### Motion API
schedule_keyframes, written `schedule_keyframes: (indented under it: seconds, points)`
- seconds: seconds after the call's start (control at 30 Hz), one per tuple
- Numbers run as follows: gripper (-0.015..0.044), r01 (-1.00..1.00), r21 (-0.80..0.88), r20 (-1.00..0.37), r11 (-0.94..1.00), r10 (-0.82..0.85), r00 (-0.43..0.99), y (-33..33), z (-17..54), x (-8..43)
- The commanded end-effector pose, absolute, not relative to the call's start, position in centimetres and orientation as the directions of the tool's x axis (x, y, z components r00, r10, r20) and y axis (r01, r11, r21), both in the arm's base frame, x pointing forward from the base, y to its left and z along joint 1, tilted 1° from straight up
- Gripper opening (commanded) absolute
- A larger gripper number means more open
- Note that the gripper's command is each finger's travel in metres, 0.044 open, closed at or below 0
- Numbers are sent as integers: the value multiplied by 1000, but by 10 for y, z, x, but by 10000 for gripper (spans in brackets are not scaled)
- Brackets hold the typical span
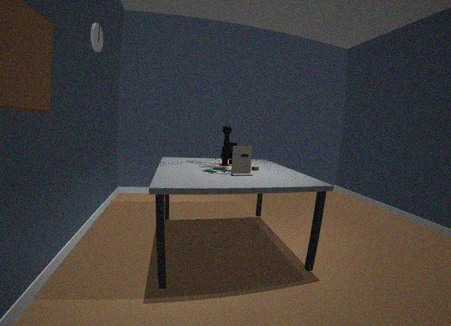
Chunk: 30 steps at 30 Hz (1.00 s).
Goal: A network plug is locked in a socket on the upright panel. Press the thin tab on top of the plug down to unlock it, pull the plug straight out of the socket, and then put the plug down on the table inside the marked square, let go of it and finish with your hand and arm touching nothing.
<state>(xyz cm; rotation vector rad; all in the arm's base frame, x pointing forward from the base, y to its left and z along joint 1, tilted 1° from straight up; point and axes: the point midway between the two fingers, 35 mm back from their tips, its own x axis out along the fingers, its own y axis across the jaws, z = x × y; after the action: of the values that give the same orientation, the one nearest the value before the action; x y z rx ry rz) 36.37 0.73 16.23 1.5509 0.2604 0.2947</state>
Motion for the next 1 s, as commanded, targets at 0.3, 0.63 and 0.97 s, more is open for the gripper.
schedule_keyframes:
  seconds: [0.3, 0.63, 0.97]
  points:
    - [0, -24, 1000, 24, -4, 349, 937, 6, 163, 354]
    - [0, -23, 1000, 23, -4, 349, 937, 5, 163, 348]
    - [0, -22, 1000, 21, -1, 347, 938, 4, 168, 347]
